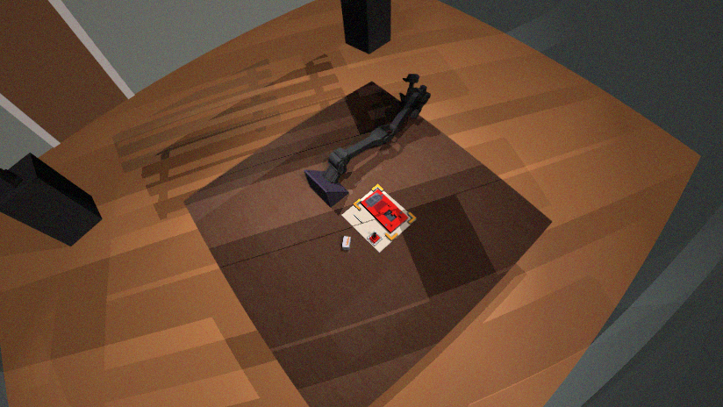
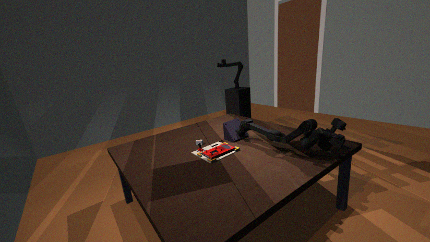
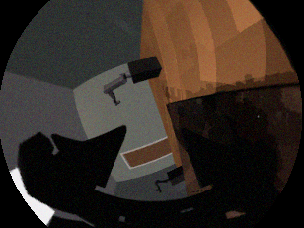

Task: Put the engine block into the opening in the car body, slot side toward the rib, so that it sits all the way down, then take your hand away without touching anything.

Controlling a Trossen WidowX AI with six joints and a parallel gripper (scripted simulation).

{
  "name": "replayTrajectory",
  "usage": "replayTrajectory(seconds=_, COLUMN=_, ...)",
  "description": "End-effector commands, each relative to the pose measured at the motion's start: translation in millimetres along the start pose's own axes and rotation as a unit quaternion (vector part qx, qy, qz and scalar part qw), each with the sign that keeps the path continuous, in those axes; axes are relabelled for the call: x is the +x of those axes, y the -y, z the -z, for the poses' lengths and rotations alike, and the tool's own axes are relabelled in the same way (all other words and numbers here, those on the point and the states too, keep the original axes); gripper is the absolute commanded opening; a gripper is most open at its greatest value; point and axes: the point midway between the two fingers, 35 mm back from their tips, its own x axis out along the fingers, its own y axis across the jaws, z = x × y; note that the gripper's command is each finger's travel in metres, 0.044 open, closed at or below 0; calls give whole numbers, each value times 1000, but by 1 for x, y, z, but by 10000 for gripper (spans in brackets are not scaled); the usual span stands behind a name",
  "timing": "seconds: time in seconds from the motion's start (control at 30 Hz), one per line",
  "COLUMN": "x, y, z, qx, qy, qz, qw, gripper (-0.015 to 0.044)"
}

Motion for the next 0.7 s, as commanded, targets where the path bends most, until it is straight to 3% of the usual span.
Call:
replayTrajectory(seconds=0.0, x=0, y=0, z=0, qx=0, qy=0, qz=0, qw=1000, gripper=426)
replayTrajectory(seconds=0.67, x=-5, y=-112, z=49, qx=-178, qy=47, qz=-66, qw=981, gripper=440)
